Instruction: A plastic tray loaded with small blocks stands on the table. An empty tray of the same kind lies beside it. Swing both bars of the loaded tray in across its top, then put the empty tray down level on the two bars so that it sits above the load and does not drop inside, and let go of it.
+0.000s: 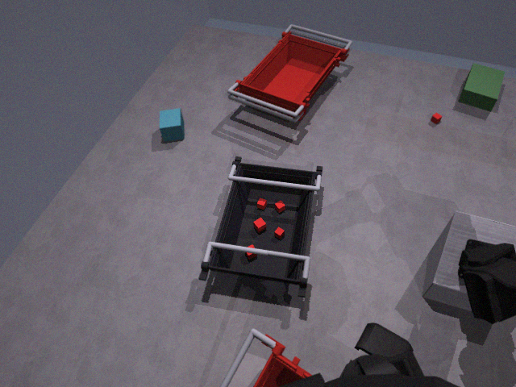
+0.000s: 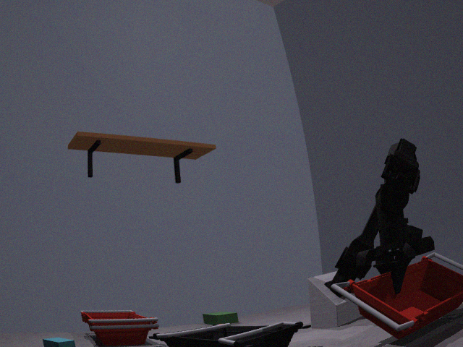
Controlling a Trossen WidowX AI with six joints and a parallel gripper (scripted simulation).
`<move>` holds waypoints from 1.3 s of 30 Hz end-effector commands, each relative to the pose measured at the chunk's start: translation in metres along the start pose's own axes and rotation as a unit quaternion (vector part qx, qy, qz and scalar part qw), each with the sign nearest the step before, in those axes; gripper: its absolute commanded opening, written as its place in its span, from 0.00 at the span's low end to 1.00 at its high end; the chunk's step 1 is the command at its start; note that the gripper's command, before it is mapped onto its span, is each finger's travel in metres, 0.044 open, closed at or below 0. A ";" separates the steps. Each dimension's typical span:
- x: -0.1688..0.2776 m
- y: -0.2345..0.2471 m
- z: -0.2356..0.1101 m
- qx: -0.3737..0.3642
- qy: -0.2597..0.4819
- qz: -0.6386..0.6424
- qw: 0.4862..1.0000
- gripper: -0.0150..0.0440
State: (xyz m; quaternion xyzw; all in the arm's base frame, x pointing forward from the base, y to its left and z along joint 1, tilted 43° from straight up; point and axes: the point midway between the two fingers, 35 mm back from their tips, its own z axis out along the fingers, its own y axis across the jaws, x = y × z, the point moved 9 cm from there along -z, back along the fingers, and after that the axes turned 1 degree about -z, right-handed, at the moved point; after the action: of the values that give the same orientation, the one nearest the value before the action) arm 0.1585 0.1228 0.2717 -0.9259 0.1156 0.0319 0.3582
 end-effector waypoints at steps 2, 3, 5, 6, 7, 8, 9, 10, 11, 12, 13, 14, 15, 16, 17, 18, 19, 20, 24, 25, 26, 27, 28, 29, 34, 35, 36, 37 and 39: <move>-0.003 -0.004 -0.009 0.014 0.005 -0.010 1.000 0.25; -0.002 -0.004 -0.010 0.013 0.005 -0.010 1.000 0.25; -0.002 -0.005 -0.013 0.013 0.006 -0.010 1.000 0.25; -0.001 -0.005 -0.016 0.012 0.006 -0.010 1.000 0.25; -0.001 -0.006 -0.020 0.012 0.006 -0.010 1.000 0.25; 0.000 -0.006 -0.024 0.011 0.006 -0.010 1.000 0.25; 0.000 -0.007 -0.029 0.010 0.006 -0.010 1.000 0.25; 0.000 -0.008 -0.034 0.010 0.006 -0.010 1.000 0.25; 0.001 -0.008 -0.038 0.010 0.006 -0.010 1.000 0.25; 0.001 -0.009 -0.043 0.009 0.006 -0.010 1.000 0.25; 0.001 -0.009 -0.048 0.009 0.006 -0.010 1.000 0.25; 0.001 -0.010 -0.053 0.009 0.006 -0.010 1.000 0.25; 0.001 -0.010 -0.057 0.009 0.006 -0.010 1.000 0.25; 0.001 -0.011 -0.062 0.010 0.006 -0.010 1.000 0.25; 0.000 -0.011 -0.067 0.010 0.006 -0.010 1.000 0.25; 0.000 -0.011 -0.071 0.010 0.006 -0.010 1.000 0.25; 0.000 -0.012 -0.073 0.011 0.006 -0.009 1.000 0.25; 0.000 -0.012 -0.074 0.011 0.006 -0.009 1.000 0.25; 0.000 -0.012 -0.074 0.011 0.006 -0.009 1.000 0.25; 0.000 -0.012 -0.074 0.011 0.006 -0.009 1.000 0.25; 0.000 -0.012 -0.074 0.011 0.006 -0.009 1.000 0.25; 0.000 -0.012 -0.074 0.011 0.006 -0.009 1.000 0.25; 0.000 -0.012 -0.074 0.011 0.006 -0.009 1.000 0.25; 0.000 -0.012 -0.074 0.011 0.006 -0.009 1.000 0.25; 0.000 -0.012 -0.074 0.011 0.006 -0.009 1.000 0.25; 0.000 -0.012 -0.074 0.011 0.006 -0.009 1.000 0.25; 0.000 -0.012 -0.074 0.011 0.006 -0.009 1.000 0.25; 0.000 -0.012 -0.074 0.011 0.006 -0.009 1.000 0.25; 0.000 -0.012 -0.074 0.011 0.006 -0.009 1.000 0.25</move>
State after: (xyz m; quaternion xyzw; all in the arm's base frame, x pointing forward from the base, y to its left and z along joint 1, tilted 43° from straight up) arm 0.1589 0.0818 0.3308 -0.9253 0.1117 0.0259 0.3614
